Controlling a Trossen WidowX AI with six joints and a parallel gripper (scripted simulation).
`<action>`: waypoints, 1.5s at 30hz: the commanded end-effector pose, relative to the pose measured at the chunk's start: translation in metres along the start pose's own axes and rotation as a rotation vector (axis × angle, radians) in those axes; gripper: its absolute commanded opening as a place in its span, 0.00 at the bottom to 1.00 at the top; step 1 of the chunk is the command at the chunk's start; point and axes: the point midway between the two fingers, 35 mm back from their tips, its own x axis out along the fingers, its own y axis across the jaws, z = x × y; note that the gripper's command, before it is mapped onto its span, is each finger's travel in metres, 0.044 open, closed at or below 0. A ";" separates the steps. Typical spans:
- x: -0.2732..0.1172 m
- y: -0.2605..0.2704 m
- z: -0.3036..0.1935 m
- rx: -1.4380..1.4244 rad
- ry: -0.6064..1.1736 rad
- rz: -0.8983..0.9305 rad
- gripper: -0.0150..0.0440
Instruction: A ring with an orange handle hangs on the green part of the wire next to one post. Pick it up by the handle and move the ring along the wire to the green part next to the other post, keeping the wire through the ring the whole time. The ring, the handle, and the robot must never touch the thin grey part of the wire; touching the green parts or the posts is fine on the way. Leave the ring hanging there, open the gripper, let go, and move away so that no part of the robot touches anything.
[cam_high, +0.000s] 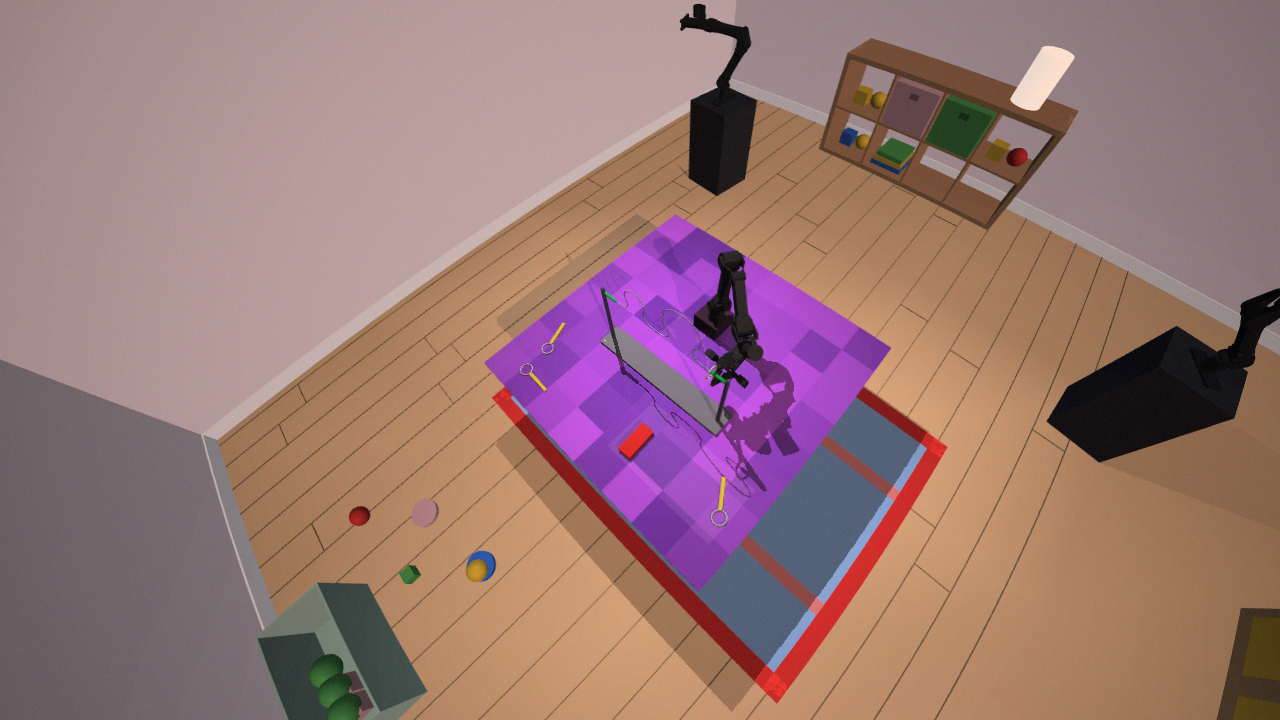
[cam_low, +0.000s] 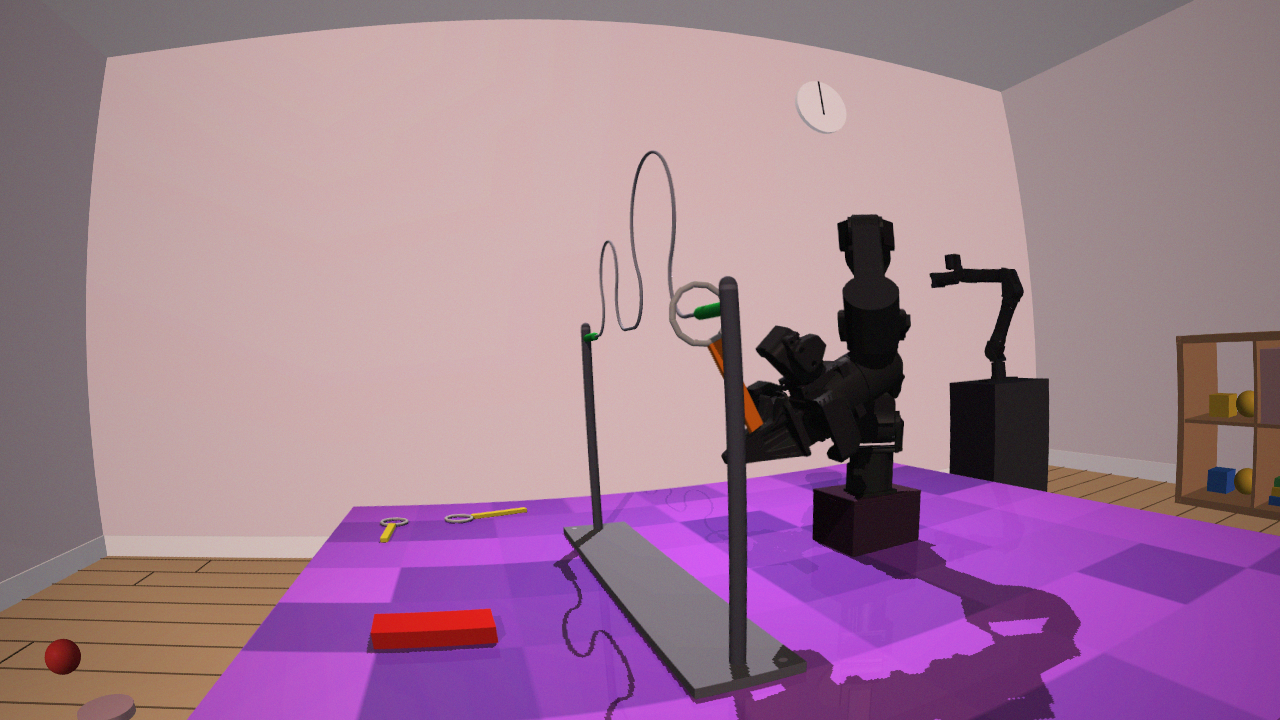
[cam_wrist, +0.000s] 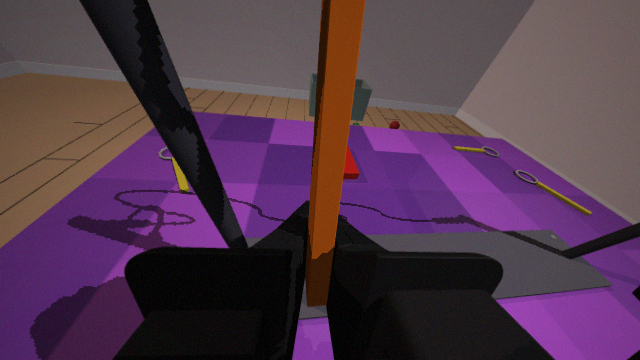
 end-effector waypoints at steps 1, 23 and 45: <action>-0.001 0.006 0.000 0.001 -0.002 -0.003 0.00; 0.006 0.011 -0.017 0.001 -0.002 -0.005 0.00; 0.006 0.012 -0.017 -0.002 -0.001 -0.003 0.13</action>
